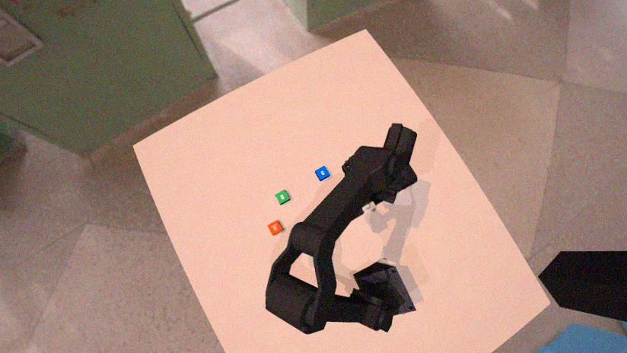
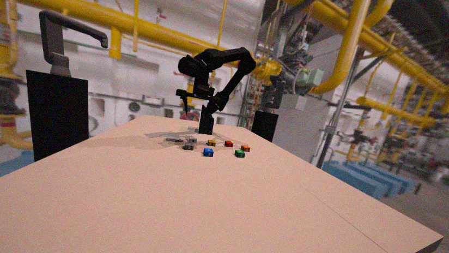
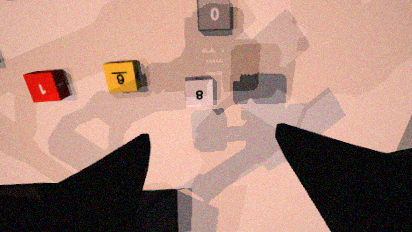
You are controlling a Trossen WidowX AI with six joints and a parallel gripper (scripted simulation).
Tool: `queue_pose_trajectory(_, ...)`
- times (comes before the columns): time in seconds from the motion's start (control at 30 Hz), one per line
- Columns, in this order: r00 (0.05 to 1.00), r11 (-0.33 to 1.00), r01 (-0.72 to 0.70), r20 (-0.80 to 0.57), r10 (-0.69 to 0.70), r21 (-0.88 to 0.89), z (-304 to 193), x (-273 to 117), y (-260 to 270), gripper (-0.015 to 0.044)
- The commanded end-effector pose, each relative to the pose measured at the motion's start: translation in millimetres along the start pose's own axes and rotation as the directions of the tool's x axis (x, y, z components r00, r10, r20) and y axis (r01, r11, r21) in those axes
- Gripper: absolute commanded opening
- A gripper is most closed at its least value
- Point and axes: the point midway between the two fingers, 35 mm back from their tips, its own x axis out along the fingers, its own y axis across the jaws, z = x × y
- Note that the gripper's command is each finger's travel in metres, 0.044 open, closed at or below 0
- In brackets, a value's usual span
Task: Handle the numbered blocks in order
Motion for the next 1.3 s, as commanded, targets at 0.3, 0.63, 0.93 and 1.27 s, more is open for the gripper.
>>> queue_pose_trajectory(0.3, 1.000, 1.000, -0.003, 0.002, 0.003, -0.002, 4.0, -0.4, 11.1, 0.0400)
queue_pose_trajectory(0.63, 1.000, 1.000, -0.011, 0.002, 0.011, -0.002, 20.5, -0.1, 97.6, 0.0400)
queue_pose_trajectory(0.93, 1.000, 1.000, -0.011, 0.002, 0.011, -0.002, 20.5, -0.1, 97.6, 0.0400)
queue_pose_trajectory(1.27, 1.000, 1.000, -0.010, 0.002, 0.010, -0.002, 21.1, -0.2, 100.3, 0.0400)
